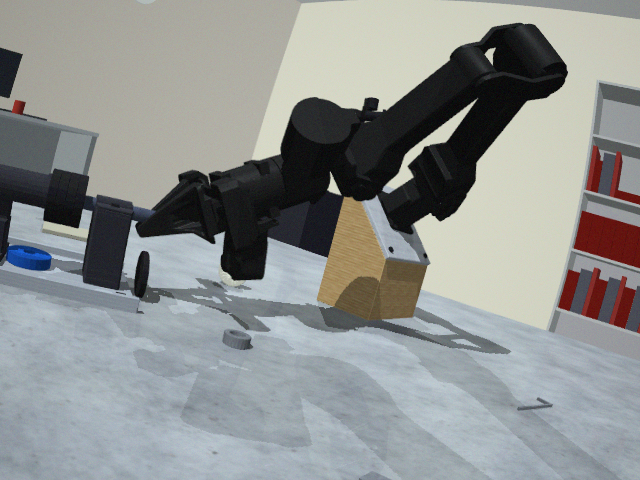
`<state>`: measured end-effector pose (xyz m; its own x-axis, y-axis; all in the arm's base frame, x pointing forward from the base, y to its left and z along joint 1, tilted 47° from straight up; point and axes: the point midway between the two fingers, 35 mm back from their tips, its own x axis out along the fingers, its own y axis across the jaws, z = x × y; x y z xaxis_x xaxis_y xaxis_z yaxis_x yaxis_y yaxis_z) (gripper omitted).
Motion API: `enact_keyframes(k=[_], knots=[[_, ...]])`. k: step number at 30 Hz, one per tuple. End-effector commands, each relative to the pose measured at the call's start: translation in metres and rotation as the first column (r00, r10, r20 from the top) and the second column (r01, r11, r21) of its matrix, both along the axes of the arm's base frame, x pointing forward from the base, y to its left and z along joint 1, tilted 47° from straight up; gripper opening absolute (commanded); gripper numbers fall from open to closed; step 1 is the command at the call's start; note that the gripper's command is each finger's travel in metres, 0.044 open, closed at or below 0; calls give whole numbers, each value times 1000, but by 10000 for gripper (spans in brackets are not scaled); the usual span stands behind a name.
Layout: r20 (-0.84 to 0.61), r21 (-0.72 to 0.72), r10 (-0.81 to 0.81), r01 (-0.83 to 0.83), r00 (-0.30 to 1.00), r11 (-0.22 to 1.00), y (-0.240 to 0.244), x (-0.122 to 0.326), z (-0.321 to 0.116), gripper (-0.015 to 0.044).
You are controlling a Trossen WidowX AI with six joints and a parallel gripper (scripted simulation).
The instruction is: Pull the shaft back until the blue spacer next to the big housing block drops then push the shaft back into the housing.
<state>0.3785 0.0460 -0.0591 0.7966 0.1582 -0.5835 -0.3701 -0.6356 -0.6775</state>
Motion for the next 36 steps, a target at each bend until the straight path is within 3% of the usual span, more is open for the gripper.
enact_keyframes(k=[1,28,36], knots=[[3,-4,1,-1,1000,1000,-1,3,-1,0],[3,-4,1,-1,1000,1000,-3,10,-2,0],[0,0,2,-2,1000,1000,-1,6,-2,210]])
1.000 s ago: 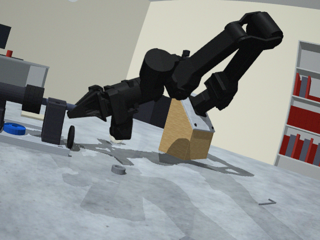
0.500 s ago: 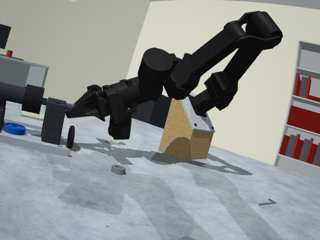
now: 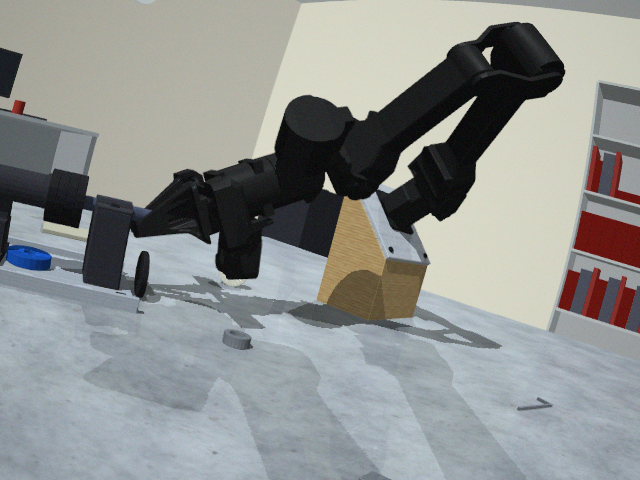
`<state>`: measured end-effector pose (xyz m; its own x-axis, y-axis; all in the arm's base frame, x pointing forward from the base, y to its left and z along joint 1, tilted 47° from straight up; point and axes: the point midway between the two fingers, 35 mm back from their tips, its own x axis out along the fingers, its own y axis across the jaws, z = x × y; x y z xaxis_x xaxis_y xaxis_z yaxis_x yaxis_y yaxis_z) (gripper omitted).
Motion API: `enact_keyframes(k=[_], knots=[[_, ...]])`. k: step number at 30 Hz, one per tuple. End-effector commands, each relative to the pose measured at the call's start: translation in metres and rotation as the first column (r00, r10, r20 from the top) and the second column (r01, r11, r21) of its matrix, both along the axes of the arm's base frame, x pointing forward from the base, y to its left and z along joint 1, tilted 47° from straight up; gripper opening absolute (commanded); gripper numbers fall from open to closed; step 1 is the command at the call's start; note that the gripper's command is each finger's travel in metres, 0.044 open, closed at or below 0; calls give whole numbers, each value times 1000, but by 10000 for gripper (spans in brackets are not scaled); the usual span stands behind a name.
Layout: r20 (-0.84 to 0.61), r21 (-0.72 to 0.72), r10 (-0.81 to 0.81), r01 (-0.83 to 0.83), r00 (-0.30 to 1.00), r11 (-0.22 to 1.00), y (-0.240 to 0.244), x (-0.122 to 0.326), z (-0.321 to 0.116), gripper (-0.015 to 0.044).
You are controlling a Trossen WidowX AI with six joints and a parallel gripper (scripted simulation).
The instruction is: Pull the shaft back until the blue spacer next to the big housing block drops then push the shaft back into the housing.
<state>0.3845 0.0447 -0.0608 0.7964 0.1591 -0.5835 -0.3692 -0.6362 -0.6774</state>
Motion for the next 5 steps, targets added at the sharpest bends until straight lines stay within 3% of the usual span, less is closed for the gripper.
enact_keyframes(k=[1,5], knots=[[-1,0,0,0,1000,1000,0,0,0,236],[0,0,0,0,1000,1000,0,-1,1,341]])
